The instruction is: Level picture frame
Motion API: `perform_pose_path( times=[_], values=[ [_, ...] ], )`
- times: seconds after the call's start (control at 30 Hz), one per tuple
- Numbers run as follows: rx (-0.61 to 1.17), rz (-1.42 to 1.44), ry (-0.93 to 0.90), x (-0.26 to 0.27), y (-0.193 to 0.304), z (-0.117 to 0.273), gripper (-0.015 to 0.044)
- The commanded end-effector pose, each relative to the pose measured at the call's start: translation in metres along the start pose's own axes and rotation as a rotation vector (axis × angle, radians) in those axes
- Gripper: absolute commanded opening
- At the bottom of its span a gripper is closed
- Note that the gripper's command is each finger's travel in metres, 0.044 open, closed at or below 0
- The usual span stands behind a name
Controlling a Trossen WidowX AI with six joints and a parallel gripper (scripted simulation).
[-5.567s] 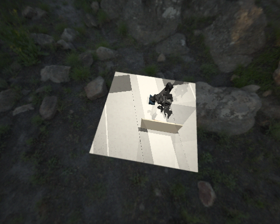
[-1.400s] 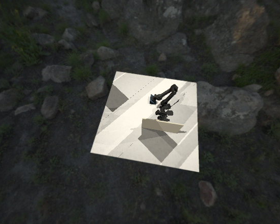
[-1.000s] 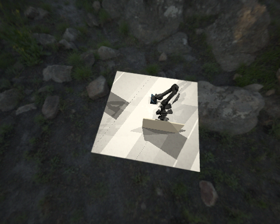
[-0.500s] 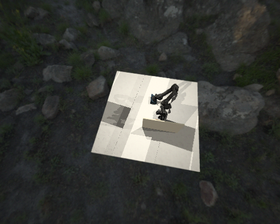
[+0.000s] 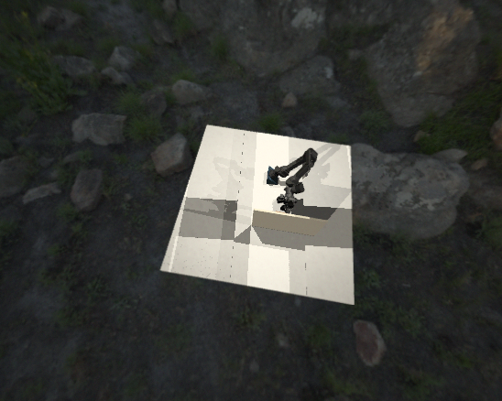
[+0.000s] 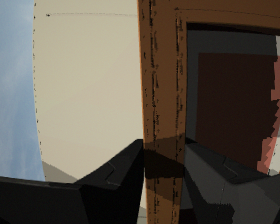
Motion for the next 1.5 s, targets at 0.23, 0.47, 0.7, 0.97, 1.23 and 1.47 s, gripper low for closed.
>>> perform_pose_path(
  times=[0.23,0.47,0.7,0.97,1.23,1.47],
  values=[
    [-0.001,-0.003,-0.001,0.001,0.000,0.000,0.0000],
    [-0.001,-0.003,-0.001,0.004,0.000,0.000,0.0000],
    [-0.001,-0.003,-0.001,0.006,0.000,0.000,0.0000],
    [-0.001,-0.002,-0.001,0.009,0.000,0.000,0.0000],
    [-0.001,-0.002,-0.001,0.010,0.000,0.000,0.0000],
    [-0.001,-0.002,-0.001,0.011,0.000,0.000,0.0000]
  ],
)
Point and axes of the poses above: the point midway between the two fingers, 35 mm back from their tips, its own z axis back along the fingers, its own x axis across the jaws, y = z × x, the point moved 8 cm from there along z, back along the fingers, and after that the axes turned 1 degree about -z, right-handed, at the moved point
